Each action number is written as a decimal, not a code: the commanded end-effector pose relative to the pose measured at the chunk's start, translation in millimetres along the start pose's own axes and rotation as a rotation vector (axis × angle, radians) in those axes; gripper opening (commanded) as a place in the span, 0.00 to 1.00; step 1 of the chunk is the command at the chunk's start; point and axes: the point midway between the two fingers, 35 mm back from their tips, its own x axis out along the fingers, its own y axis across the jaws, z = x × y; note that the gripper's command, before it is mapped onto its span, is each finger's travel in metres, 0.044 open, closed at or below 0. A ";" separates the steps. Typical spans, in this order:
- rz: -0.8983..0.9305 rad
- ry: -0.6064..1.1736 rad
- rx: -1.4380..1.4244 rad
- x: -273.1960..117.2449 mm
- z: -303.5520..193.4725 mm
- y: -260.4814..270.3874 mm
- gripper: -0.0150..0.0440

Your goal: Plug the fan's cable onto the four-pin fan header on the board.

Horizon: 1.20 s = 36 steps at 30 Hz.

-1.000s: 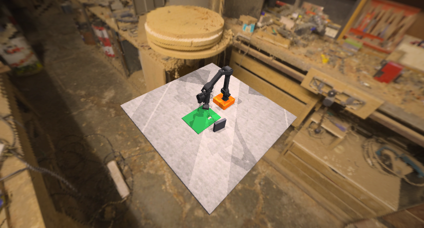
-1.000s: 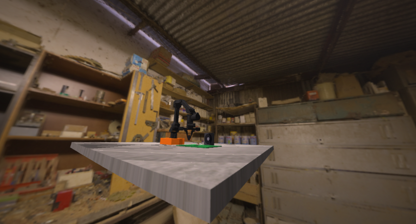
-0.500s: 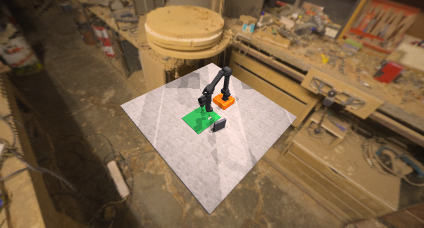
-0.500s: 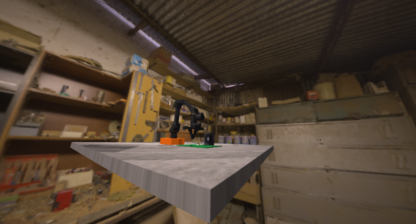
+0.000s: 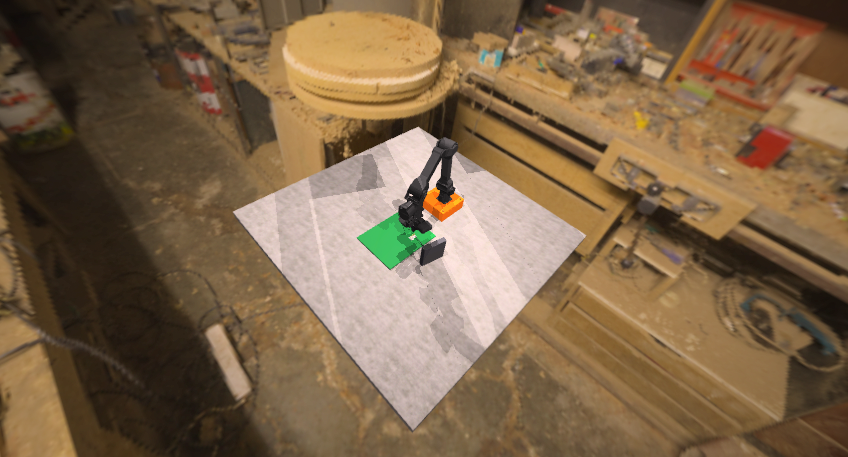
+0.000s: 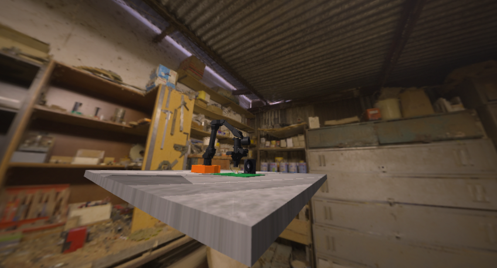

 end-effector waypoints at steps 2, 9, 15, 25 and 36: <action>0.002 0.000 -0.022 0.1 1.2 2.5 0.25; 0.002 -0.001 -0.028 -2.0 7.8 3.7 0.25; 0.002 -0.001 -0.028 -2.0 7.8 3.7 0.25; 0.002 -0.001 -0.026 0.7 10.1 3.4 0.25; 0.002 -0.001 -0.025 20.0 10.1 3.2 0.25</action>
